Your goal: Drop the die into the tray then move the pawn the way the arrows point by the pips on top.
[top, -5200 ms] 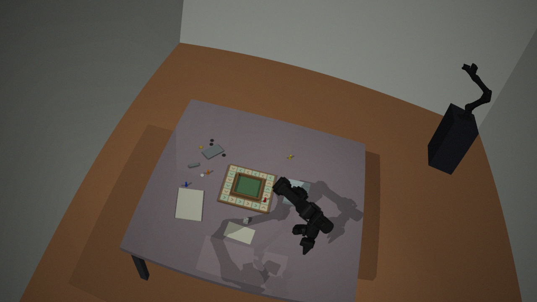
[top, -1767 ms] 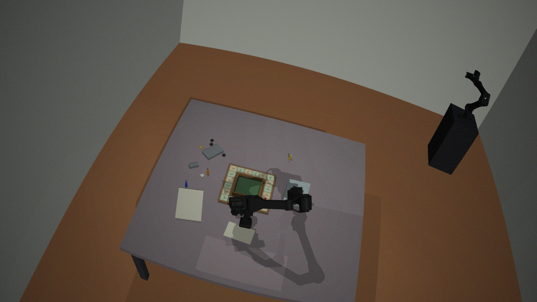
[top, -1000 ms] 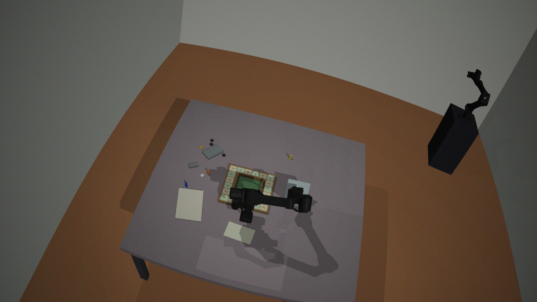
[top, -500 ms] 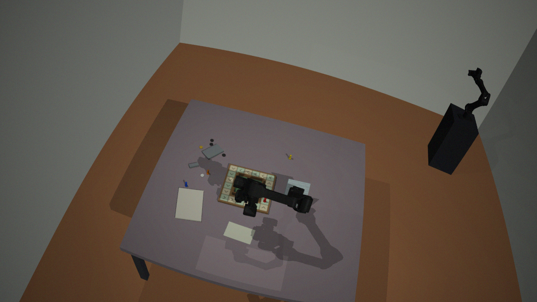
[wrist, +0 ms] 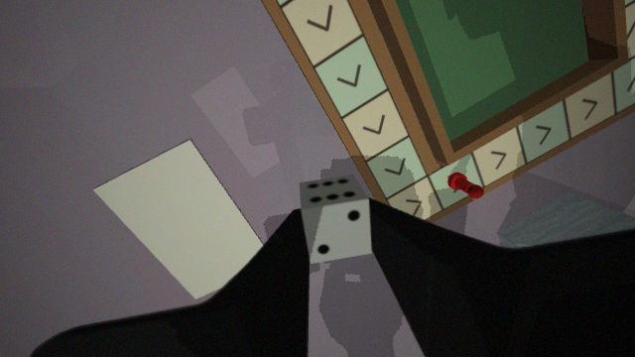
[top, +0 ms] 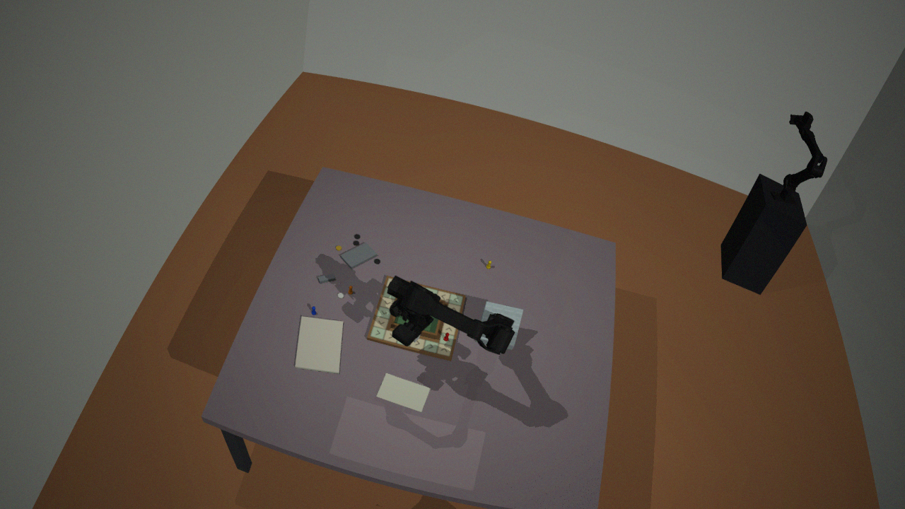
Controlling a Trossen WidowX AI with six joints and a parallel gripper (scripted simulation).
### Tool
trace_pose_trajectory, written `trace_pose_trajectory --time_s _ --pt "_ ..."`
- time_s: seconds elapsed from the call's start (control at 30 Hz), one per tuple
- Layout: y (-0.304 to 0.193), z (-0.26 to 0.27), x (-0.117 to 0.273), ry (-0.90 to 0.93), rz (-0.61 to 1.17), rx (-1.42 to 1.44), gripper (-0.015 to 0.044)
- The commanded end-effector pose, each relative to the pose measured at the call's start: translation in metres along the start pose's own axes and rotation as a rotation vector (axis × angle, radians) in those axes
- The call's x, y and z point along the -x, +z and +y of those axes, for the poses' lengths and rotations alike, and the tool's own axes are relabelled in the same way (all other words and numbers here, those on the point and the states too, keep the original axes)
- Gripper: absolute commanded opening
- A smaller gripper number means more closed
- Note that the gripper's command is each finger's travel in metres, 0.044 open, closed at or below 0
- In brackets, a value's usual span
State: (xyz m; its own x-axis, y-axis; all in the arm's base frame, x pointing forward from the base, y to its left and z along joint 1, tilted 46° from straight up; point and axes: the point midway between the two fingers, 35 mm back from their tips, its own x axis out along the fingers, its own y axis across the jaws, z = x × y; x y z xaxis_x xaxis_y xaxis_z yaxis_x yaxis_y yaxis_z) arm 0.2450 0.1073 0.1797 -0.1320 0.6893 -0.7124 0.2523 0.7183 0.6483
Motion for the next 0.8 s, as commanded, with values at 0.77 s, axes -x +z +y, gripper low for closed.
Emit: trace_pose_trajectory --time_s 0.77 --pt "0.069 -0.118 -0.026 -0.009 0.002 -0.917 0.0000"
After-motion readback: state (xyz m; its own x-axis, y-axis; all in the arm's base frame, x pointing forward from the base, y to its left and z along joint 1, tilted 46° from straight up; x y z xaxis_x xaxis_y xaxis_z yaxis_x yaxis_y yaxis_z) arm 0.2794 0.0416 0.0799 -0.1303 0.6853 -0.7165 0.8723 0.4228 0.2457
